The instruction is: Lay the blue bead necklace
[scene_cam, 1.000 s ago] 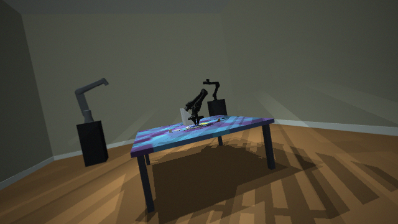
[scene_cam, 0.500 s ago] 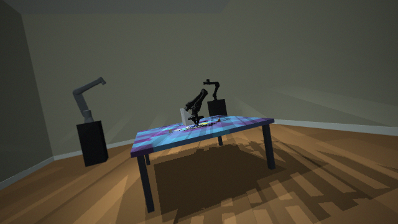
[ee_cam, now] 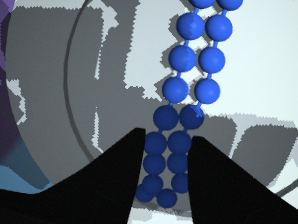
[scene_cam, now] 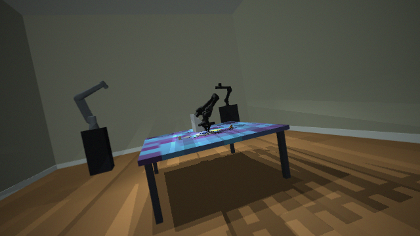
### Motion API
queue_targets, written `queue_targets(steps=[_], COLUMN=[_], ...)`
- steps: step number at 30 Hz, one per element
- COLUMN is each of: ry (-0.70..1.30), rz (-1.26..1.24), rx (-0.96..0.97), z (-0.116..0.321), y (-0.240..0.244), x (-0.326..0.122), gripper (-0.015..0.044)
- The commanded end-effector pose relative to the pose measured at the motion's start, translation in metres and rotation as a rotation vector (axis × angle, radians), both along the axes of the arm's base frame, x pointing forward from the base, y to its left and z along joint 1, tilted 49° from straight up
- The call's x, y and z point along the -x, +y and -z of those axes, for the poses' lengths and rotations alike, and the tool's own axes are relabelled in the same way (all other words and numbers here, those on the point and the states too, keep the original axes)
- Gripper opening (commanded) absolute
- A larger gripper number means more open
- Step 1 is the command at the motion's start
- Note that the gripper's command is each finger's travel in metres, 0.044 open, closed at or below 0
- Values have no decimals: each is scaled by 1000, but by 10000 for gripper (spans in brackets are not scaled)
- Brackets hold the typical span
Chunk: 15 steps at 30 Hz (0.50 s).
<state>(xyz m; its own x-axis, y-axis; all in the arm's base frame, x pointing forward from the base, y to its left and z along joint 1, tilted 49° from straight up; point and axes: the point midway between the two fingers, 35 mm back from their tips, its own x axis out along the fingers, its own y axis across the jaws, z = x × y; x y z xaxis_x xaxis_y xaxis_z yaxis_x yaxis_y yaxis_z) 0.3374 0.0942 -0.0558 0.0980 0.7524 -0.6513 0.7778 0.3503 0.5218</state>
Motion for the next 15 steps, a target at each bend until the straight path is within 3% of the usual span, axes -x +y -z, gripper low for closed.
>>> queue_targets(steps=[1, 15], ry=[-2, -2], rz=[-2, -2], rx=[-3, -3], z=[-3, -10], y=[-2, 5], x=[1, -7], gripper=[0, 0])
